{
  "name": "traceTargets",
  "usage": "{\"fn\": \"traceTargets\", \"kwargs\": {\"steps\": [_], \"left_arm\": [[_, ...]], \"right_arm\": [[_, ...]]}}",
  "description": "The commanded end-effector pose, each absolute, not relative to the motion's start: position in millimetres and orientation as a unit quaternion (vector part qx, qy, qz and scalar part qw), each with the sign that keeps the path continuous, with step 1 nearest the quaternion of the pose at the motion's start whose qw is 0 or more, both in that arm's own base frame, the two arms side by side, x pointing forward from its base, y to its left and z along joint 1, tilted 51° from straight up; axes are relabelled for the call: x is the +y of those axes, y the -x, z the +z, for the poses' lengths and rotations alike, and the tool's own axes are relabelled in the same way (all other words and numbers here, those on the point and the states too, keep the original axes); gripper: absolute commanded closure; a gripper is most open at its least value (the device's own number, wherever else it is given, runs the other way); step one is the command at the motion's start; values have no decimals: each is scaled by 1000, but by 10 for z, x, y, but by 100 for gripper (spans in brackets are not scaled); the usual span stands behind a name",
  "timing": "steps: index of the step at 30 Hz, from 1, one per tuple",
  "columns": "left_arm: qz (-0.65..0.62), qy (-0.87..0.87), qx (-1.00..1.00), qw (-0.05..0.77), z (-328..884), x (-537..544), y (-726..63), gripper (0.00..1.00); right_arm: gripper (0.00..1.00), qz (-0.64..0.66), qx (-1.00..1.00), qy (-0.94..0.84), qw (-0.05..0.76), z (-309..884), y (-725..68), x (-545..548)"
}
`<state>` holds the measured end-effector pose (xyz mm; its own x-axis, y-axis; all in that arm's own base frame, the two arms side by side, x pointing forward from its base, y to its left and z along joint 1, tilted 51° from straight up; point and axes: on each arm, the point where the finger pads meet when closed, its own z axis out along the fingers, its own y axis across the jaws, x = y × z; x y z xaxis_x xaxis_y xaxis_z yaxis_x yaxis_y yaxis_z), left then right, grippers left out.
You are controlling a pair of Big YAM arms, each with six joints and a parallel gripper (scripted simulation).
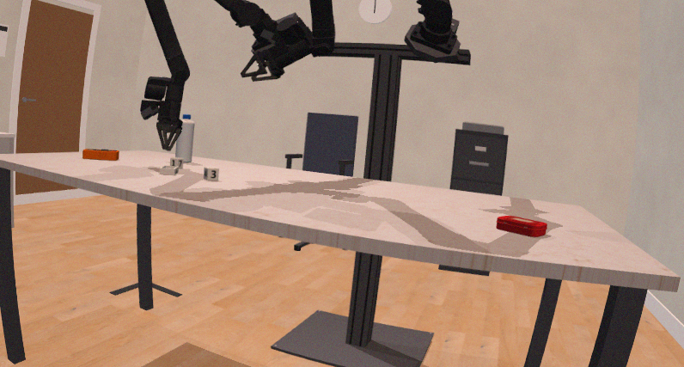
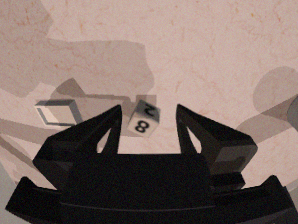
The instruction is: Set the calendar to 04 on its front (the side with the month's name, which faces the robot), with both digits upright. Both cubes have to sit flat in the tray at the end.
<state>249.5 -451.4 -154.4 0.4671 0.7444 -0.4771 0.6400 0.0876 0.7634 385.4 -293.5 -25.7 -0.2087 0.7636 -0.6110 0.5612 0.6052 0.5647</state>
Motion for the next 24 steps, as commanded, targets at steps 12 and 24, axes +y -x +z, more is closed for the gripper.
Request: {"fn": "traceTargets", "kwargs": {"steps": [12,24], "left_arm": [[46,-669,513,537,-1476,-4571,-2501,0],[46,-669,513,537,-1476,-4571,-2501,0]], "right_arm": [[45,-58,864,-177,468,-153,-3912,-2806],[45,-168,896,21,410,-323,-3939,-2585]]}}
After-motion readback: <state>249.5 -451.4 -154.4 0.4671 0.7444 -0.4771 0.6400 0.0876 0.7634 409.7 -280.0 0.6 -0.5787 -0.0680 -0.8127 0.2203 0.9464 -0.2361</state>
